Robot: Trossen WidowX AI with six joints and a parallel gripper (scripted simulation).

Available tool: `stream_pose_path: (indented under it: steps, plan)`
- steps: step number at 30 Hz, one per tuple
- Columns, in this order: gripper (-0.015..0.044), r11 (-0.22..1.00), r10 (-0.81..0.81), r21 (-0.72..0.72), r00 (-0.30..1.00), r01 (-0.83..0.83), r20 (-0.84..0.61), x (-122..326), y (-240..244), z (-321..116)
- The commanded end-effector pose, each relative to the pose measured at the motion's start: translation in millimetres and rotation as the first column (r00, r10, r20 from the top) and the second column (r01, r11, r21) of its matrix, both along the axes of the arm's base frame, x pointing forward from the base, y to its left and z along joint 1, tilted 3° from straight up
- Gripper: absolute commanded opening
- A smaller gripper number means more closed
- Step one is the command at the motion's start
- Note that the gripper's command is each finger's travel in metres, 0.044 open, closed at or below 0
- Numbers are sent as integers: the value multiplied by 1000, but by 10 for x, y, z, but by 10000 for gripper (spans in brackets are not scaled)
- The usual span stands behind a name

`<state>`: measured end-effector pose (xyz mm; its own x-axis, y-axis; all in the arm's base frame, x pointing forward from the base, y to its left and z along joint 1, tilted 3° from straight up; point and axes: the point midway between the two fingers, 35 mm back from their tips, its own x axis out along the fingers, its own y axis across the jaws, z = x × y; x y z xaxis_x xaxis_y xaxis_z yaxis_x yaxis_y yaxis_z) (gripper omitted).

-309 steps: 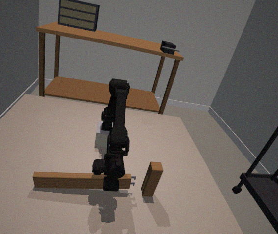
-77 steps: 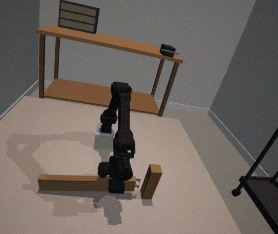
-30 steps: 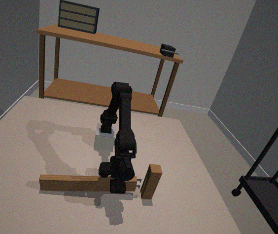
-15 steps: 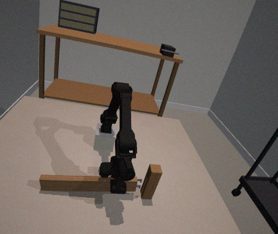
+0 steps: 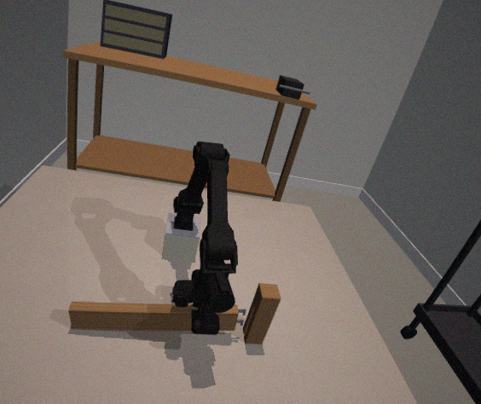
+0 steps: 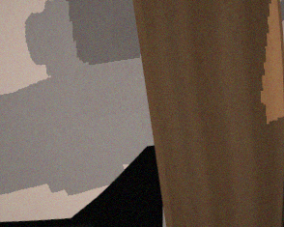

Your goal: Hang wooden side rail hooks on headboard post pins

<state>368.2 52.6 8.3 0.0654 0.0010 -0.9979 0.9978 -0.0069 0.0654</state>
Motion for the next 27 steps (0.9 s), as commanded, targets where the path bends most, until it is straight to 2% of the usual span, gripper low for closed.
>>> stream_pose_path:
  steps: [1, 27]
  plan:
    - [0, 1000, -3, 4, 1000, 3, 5, 8, 12, 20]
    - [0, 1000, -3, 4, 1000, 3, 5, 27, 42, 27]
